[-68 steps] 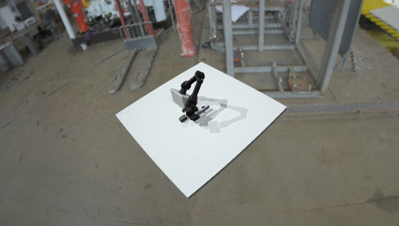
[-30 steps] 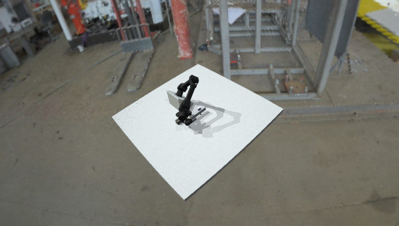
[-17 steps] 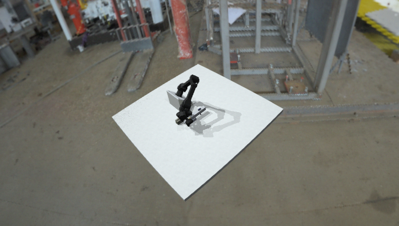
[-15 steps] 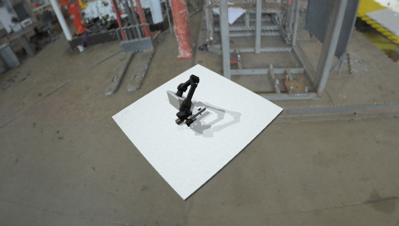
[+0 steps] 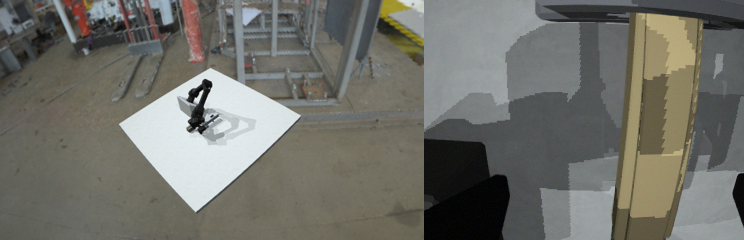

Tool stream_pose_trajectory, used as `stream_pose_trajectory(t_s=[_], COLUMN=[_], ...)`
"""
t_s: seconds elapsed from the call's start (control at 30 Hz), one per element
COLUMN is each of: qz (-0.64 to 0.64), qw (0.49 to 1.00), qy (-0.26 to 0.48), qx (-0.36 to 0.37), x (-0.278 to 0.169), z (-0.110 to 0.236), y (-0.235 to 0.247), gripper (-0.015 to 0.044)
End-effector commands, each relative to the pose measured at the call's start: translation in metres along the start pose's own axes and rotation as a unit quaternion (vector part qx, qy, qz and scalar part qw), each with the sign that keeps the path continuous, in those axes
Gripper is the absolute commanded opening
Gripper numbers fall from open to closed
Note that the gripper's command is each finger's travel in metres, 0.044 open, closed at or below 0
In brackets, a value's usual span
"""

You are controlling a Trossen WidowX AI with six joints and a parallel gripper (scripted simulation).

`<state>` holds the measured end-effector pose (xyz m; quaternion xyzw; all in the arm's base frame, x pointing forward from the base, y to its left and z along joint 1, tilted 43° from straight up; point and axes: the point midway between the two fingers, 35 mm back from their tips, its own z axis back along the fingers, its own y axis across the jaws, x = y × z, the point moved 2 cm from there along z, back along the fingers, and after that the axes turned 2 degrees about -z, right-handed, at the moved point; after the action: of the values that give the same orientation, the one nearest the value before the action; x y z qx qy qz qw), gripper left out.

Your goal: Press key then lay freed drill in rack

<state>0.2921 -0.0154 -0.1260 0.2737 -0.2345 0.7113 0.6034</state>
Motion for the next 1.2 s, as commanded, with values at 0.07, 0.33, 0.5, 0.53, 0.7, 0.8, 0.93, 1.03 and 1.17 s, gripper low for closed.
stream_pose_trajectory(t_s=[0.07,0.33,0.5,0.53,0.7,0.8,0.93,1.03,1.17], qz=[-0.003,-0.003,0.0,0.0,0.0,0.0,0.0,0.0,0.0], qw=[1.0,1.0,1.0,1.0,1.0,1.0,1.0,1.0,1.0], qy=[-0.003,-0.003,0.0,0.0,0.0,0.0,0.0,0.0,0.0], qx=[-0.001,-0.001,0.0,0.0,0.0,0.0,0.0,0.0,0.0], x=[0.0036,0.0064,0.0043,0.0043,0.0043,0.0043,0.0043,0.0043,0.0043], z=[-0.0012,-0.0022,-0.0013,-0.0013,-0.0013,-0.0013,-0.0013,-0.0013,-0.0013], y=[0.0009,0.0015,0.0004,0.0004,0.0004,0.0004,0.0004,0.0004,0.0004], gripper=[0.044,0.044,0.0335,0.0309,0.0177,0.0099,0.0013,0.0,0.0])
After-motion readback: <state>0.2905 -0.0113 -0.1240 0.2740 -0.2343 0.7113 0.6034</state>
